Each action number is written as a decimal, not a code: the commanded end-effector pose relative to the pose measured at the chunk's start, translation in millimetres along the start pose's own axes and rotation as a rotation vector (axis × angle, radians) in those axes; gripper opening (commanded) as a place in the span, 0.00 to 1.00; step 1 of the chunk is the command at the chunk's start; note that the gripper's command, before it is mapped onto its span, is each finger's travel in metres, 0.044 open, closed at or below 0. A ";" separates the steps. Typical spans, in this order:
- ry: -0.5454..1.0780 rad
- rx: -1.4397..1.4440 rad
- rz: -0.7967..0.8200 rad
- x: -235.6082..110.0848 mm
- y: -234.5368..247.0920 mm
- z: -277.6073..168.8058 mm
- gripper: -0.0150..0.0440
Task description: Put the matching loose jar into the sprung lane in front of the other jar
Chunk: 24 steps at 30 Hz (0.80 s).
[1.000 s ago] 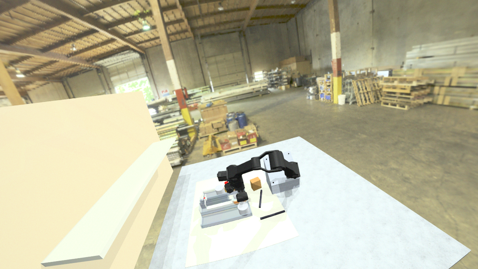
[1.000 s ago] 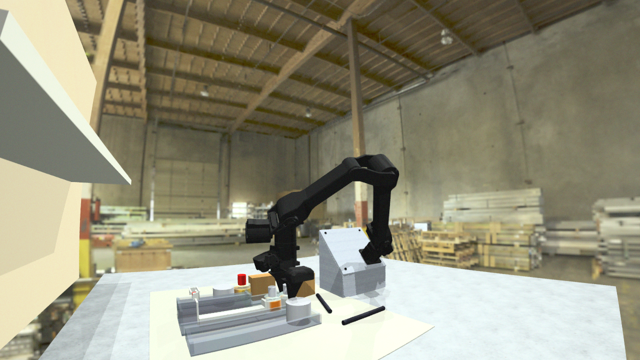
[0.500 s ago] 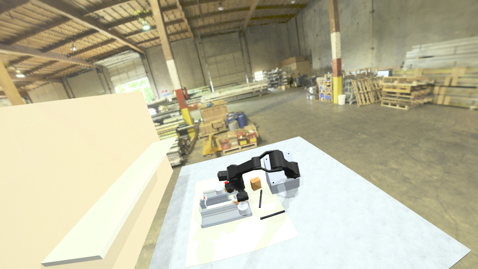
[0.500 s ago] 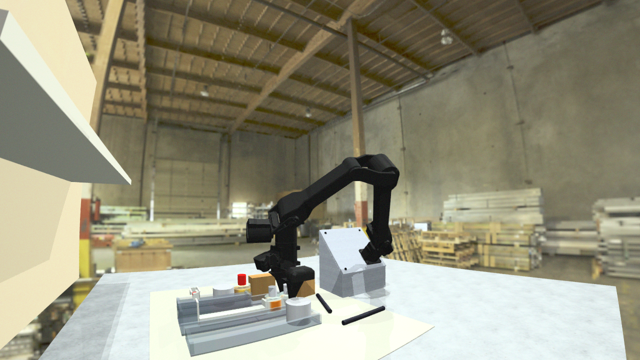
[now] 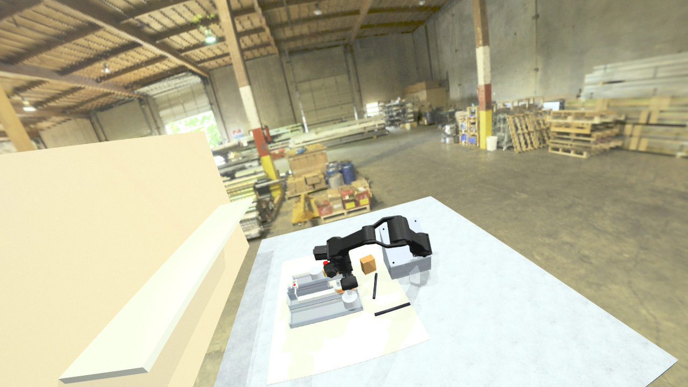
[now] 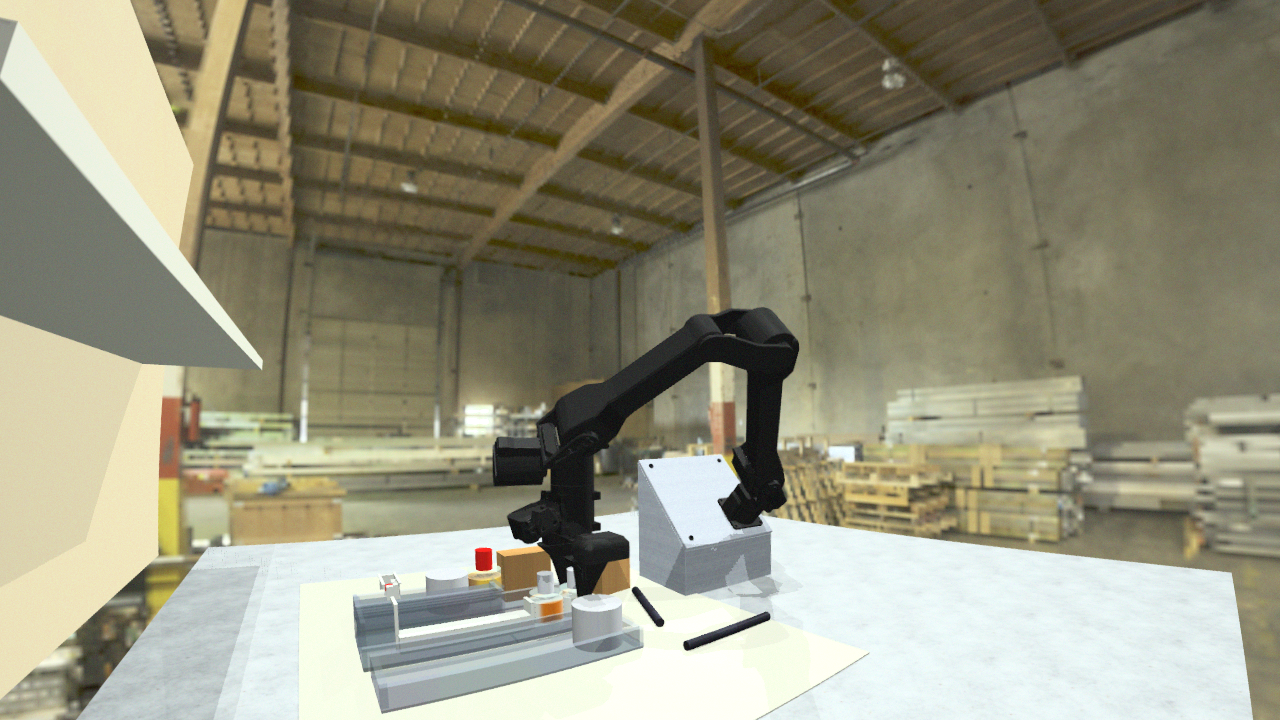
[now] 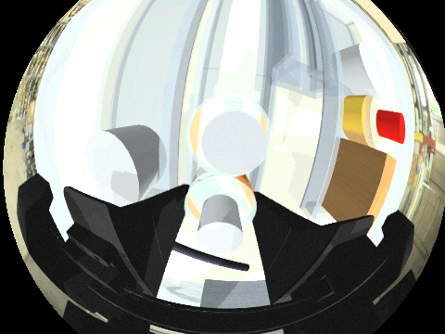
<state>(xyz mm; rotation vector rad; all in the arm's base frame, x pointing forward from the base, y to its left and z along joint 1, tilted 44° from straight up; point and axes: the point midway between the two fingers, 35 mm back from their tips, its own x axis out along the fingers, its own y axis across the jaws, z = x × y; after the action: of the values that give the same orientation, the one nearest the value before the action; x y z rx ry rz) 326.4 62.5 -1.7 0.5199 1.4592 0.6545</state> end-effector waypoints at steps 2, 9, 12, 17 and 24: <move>-0.001 -0.003 0.003 -0.1 0.0 0.1 0.61; -0.001 -0.003 0.002 -2.7 -0.1 0.1 0.77; -0.001 -0.003 0.002 -11.6 -0.4 0.2 0.77; -0.001 -0.003 0.002 -20.3 -0.5 0.1 0.77; 0.000 -0.003 0.001 -21.1 -1.1 -11.0 0.77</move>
<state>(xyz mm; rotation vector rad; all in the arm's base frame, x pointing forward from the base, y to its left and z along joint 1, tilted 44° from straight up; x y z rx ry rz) 323.9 48.1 13.6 0.5195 1.4512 0.6588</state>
